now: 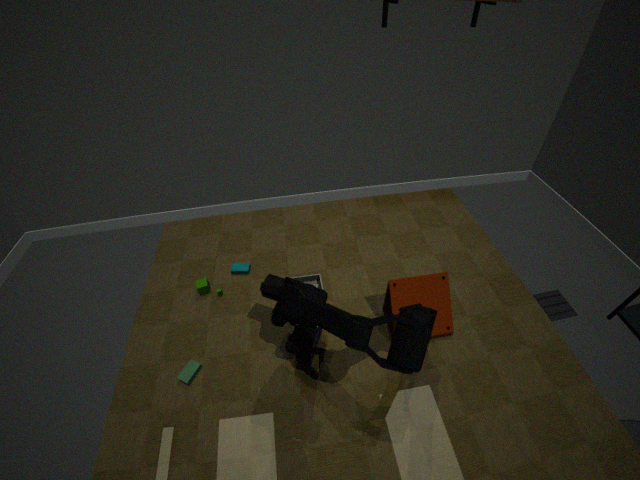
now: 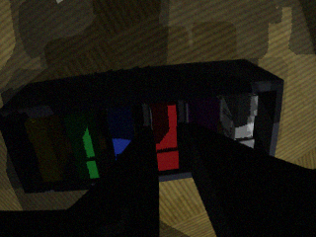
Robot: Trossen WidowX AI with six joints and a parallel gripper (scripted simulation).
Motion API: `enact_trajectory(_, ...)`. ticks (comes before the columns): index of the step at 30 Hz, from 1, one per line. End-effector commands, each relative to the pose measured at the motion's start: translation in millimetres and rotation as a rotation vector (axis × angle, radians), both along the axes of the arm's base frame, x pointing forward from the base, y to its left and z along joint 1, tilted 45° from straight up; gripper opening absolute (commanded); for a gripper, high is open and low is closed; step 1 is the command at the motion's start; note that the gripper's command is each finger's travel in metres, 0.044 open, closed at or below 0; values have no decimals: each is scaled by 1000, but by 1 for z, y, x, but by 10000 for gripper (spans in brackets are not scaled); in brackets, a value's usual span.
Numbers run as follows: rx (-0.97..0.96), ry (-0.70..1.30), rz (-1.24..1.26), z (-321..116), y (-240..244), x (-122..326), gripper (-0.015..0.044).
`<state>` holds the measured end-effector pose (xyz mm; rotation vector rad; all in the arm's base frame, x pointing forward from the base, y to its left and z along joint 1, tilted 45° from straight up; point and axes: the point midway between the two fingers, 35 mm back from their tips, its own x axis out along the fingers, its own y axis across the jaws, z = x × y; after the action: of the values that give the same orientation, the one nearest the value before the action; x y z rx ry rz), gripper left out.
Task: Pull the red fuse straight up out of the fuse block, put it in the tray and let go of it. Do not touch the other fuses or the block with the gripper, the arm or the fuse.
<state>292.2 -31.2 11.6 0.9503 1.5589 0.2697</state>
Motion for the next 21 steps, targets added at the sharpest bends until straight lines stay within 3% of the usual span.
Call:
enact_trajectory(1,6,6,-1,-3,4,-1,61)
enact_trajectory(9,6,6,-1,-3,5,-1,61)
enact_trajectory(21,2,4,2,-3,3,-1,0)
